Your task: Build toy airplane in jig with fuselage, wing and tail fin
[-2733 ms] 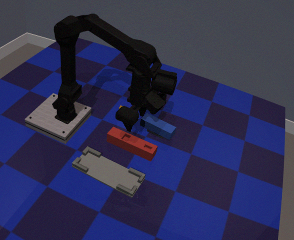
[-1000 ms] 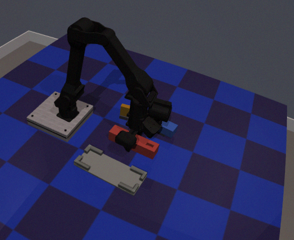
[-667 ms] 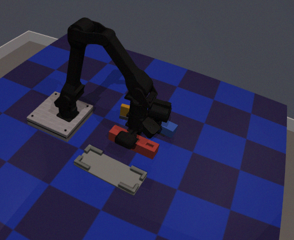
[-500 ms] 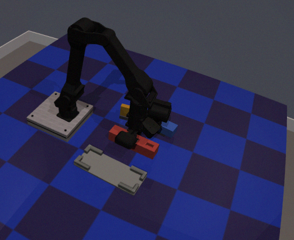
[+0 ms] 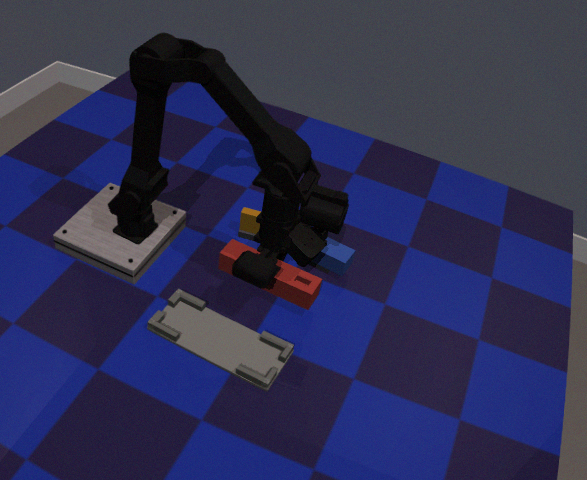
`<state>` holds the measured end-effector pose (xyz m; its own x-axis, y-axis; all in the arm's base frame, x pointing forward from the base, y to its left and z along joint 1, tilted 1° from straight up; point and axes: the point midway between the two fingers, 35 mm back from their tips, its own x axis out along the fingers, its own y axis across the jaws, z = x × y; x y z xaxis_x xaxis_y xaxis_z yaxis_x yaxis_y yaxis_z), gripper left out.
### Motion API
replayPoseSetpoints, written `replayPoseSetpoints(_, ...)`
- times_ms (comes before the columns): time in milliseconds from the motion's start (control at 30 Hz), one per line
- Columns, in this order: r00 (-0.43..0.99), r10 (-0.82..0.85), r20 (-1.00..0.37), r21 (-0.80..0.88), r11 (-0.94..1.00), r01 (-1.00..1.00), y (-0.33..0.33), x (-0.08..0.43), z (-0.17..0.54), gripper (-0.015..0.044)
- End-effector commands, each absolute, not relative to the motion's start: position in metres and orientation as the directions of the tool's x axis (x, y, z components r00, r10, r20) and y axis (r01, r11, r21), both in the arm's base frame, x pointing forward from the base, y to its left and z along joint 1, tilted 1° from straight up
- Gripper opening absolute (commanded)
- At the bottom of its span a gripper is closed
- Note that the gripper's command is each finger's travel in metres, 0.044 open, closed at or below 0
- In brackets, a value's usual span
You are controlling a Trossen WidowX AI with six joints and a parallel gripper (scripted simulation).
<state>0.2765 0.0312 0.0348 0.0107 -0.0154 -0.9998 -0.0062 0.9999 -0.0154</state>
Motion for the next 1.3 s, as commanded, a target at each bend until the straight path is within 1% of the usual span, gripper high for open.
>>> replayPoseSetpoints(0,0.019,-0.013,-1.000,-0.014,1.000,-0.008,0.032,0.280,0.051,0.0000)
replayPoseSetpoints(900,0.018,-0.013,-1.000,-0.013,1.000,-0.008,0.032,0.271,0.136,0.0000)
replayPoseSetpoints(1267,0.019,-0.015,-1.000,-0.015,1.000,0.000,0.014,0.276,0.129,0.0000)
